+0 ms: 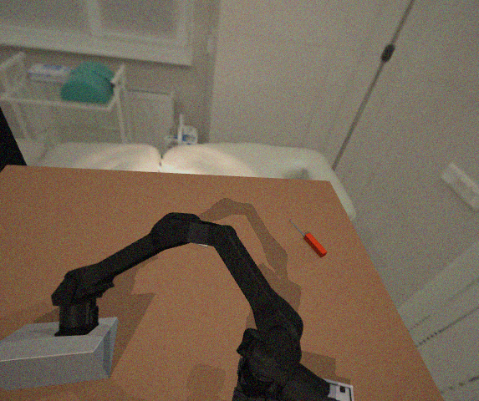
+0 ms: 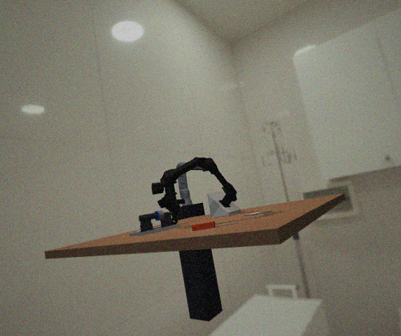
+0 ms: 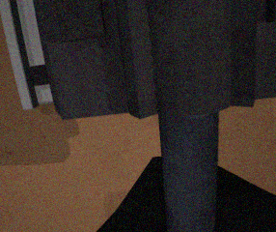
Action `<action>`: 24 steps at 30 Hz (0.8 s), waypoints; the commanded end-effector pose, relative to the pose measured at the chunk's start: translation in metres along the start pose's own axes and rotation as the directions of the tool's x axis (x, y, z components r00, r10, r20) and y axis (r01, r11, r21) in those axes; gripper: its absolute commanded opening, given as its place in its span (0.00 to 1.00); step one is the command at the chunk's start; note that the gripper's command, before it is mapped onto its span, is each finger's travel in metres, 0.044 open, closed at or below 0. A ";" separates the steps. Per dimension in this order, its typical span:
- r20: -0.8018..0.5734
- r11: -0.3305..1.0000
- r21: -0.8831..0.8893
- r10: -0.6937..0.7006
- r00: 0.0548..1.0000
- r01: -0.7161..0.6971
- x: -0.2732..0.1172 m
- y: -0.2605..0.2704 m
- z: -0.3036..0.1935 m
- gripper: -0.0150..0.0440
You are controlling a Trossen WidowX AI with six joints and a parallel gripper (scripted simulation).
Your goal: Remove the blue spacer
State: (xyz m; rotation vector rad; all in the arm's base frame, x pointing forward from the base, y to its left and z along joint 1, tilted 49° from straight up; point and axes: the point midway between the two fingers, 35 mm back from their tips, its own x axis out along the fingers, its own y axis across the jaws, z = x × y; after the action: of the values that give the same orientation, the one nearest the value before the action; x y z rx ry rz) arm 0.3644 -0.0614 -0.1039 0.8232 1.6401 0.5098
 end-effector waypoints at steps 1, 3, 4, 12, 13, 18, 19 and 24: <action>-0.002 1.000 -0.005 -0.002 1.000 0.002 0.000 0.000 -0.002 0.25; -0.002 1.000 -0.005 -0.002 1.000 0.002 0.000 0.000 -0.002 0.25; -0.002 1.000 -0.005 -0.002 1.000 0.002 0.000 0.000 -0.002 0.25; -0.002 1.000 -0.005 -0.002 1.000 0.002 0.000 0.000 -0.003 0.25; -0.002 1.000 -0.005 -0.002 1.000 0.002 0.000 0.000 -0.003 0.25; -0.002 1.000 -0.005 -0.002 1.000 0.002 0.000 0.000 -0.004 0.25; -0.002 1.000 -0.005 -0.002 1.000 0.002 0.000 0.000 -0.004 0.25; -0.002 1.000 -0.005 -0.002 1.000 0.002 0.000 0.000 -0.004 0.25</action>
State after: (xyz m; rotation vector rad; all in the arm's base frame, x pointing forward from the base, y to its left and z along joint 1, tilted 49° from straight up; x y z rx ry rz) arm 0.3616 -0.0612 -0.1032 0.8233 1.6402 0.5098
